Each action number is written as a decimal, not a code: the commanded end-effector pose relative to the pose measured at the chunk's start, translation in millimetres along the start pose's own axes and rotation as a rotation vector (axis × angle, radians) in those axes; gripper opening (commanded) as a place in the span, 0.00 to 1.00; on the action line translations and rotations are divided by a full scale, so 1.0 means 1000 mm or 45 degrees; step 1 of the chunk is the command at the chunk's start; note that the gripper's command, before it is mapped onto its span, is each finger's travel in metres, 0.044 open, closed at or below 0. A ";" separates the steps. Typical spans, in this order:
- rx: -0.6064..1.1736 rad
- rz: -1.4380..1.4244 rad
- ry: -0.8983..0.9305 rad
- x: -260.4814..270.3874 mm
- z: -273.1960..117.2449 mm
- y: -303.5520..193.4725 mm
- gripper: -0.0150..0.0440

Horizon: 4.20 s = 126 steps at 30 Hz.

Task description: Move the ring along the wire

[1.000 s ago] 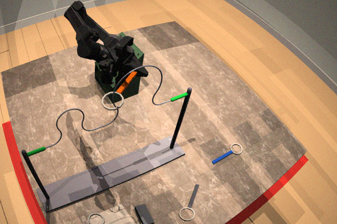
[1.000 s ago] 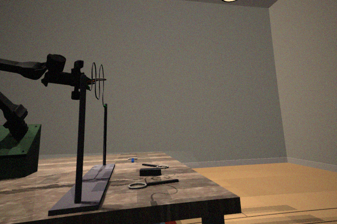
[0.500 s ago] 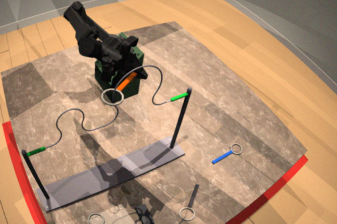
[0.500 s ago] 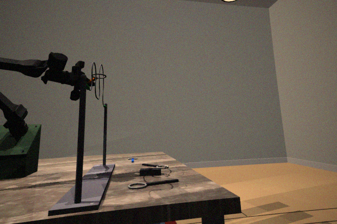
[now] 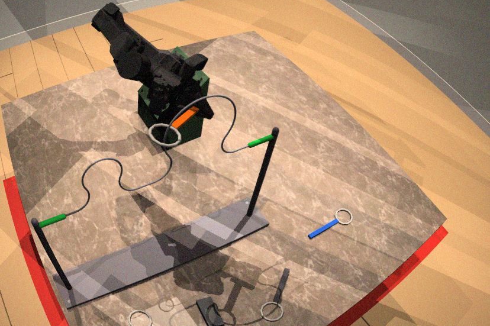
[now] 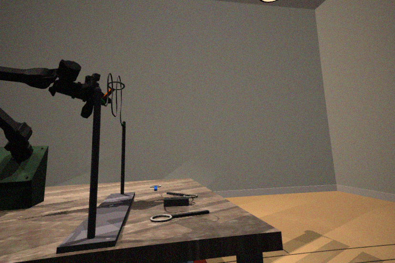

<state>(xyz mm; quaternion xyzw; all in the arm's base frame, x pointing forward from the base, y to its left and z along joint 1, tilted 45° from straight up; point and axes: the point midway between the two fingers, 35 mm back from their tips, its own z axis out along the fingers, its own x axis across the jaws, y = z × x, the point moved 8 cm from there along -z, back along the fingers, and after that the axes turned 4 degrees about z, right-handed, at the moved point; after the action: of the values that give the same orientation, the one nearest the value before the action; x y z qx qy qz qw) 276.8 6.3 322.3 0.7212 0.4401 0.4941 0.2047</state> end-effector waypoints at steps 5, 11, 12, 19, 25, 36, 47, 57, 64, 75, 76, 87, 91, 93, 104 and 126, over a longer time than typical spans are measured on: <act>-0.013 -0.119 -0.071 0.002 0.001 -0.001 0.00; -0.026 -0.203 -0.123 0.002 0.002 -0.001 0.00; -0.028 -0.217 -0.132 0.002 0.002 -0.001 0.00; -0.042 -0.315 -0.191 0.002 0.002 -0.002 0.00; -0.055 -0.399 -0.240 0.002 0.003 -0.003 0.00; -0.079 -0.553 -0.328 0.002 0.004 -0.004 0.00; -0.103 -0.707 -0.414 0.001 0.005 -0.006 0.00; -0.124 -0.847 -0.492 0.000 0.005 -0.007 0.00; -0.140 -0.946 -0.545 0.000 0.006 -0.007 0.00; -0.164 -1.100 -0.629 -0.001 0.007 -0.008 0.00; -0.166 -1.114 -0.636 -0.002 0.007 -0.008 0.00; -0.190 -1.269 -0.719 -0.003 0.007 -0.009 0.00; -0.199 -1.326 -0.749 -0.003 0.007 -0.009 0.00; -0.203 -1.354 -0.764 -0.004 0.007 -0.009 0.00; -0.227 -1.509 -0.847 -0.005 0.008 -0.009 0.00; -0.275 -1.820 -1.011 -0.008 0.008 -0.010 0.00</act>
<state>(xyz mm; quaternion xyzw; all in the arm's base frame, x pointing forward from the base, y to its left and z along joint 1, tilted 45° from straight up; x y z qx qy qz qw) 280.0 6.1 306.7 0.3768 0.6393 0.0057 0.6702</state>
